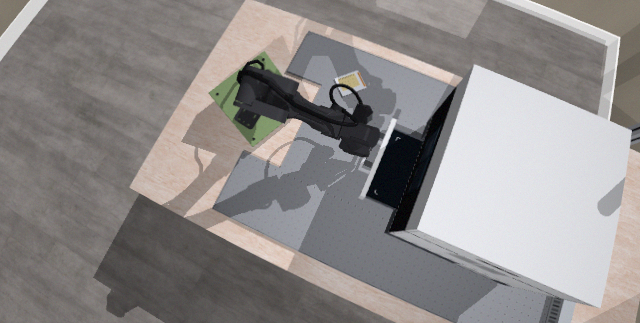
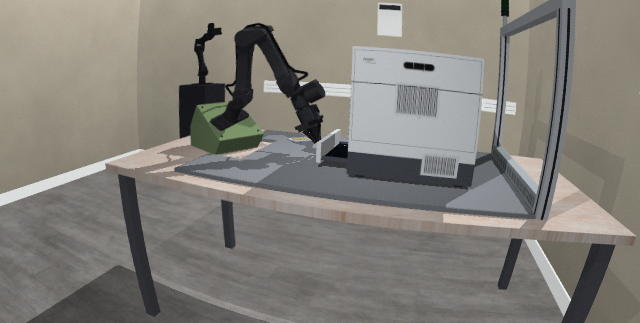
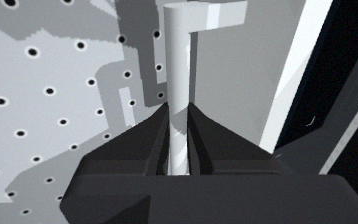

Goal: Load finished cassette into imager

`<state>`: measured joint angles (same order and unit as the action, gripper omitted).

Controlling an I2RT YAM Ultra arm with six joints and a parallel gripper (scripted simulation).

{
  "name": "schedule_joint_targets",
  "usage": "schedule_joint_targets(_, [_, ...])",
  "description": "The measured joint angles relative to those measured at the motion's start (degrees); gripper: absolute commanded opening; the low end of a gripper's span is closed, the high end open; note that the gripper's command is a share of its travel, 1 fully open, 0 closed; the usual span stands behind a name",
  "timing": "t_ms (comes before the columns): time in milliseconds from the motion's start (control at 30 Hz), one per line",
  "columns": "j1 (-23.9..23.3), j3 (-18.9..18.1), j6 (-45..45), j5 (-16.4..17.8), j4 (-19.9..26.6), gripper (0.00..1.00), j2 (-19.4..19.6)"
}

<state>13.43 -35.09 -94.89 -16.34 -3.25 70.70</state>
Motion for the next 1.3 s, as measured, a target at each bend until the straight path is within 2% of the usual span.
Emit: schedule_joint_targets(1300, [0.07,0.87,0.07,-0.09,-0.09,0.00,-0.72])
